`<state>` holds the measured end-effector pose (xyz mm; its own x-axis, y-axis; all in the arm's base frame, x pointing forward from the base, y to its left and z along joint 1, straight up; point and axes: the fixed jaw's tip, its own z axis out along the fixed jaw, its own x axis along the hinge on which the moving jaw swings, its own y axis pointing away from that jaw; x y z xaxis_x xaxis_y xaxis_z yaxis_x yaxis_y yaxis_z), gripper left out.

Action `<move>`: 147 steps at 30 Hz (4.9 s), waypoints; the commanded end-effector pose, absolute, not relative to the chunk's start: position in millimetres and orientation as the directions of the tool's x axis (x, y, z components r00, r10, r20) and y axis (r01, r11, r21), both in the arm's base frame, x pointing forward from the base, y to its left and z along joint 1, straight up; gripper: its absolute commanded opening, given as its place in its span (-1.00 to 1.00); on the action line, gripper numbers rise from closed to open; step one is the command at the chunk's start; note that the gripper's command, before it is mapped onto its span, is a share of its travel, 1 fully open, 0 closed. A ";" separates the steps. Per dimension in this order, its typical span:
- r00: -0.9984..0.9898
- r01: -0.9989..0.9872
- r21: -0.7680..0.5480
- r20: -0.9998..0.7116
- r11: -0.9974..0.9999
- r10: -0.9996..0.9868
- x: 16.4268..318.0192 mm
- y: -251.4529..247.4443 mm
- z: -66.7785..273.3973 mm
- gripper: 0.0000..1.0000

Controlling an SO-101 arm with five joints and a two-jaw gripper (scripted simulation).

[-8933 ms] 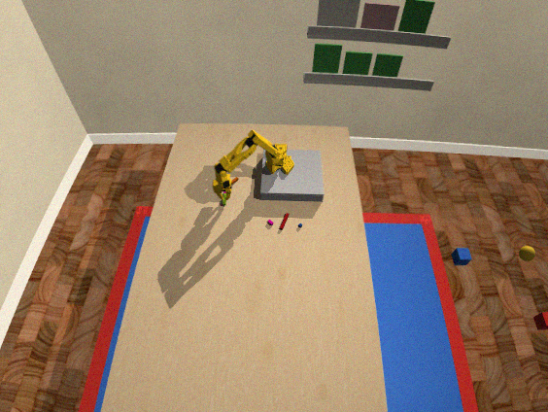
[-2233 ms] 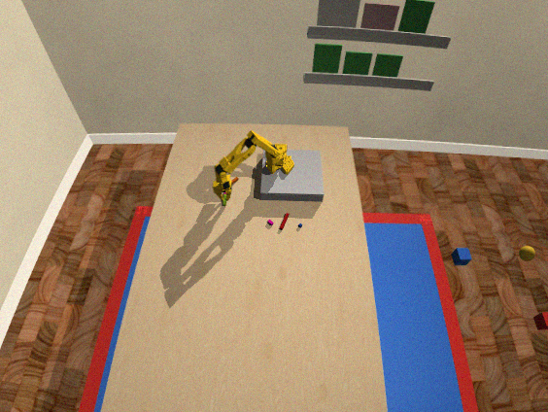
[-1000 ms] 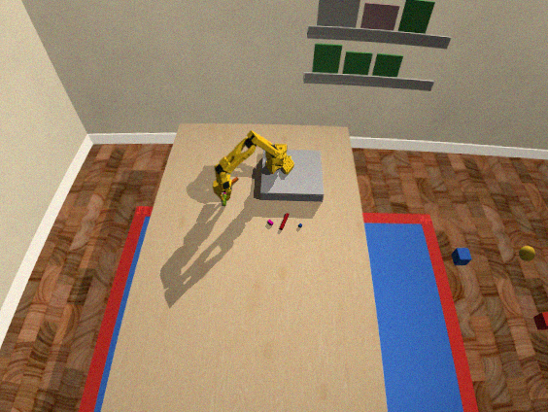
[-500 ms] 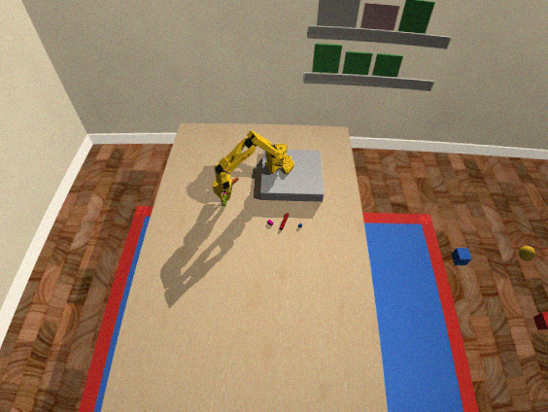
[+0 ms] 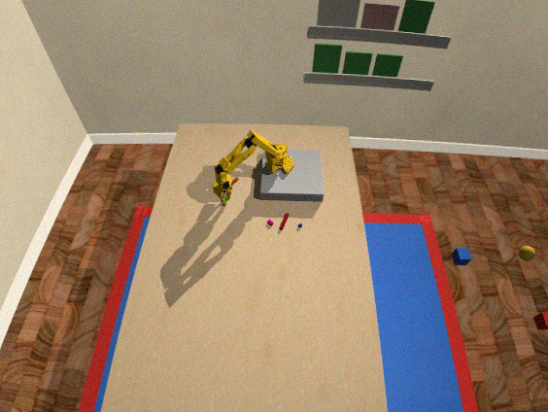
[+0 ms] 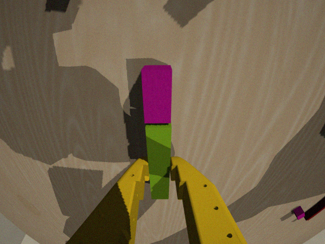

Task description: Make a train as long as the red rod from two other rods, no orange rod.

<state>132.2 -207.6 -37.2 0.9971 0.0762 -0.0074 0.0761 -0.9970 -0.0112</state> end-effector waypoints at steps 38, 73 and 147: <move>0.997 0.073 -0.004 -0.002 -0.997 0.073 129.8 -209.1 -34.6 -0.90; 0.997 0.073 -0.004 -0.002 -0.997 0.073 129.8 -209.1 -34.6 -0.66; 0.997 0.073 -0.004 -0.002 -0.997 0.073 130.4 -217.2 -11.7 -0.65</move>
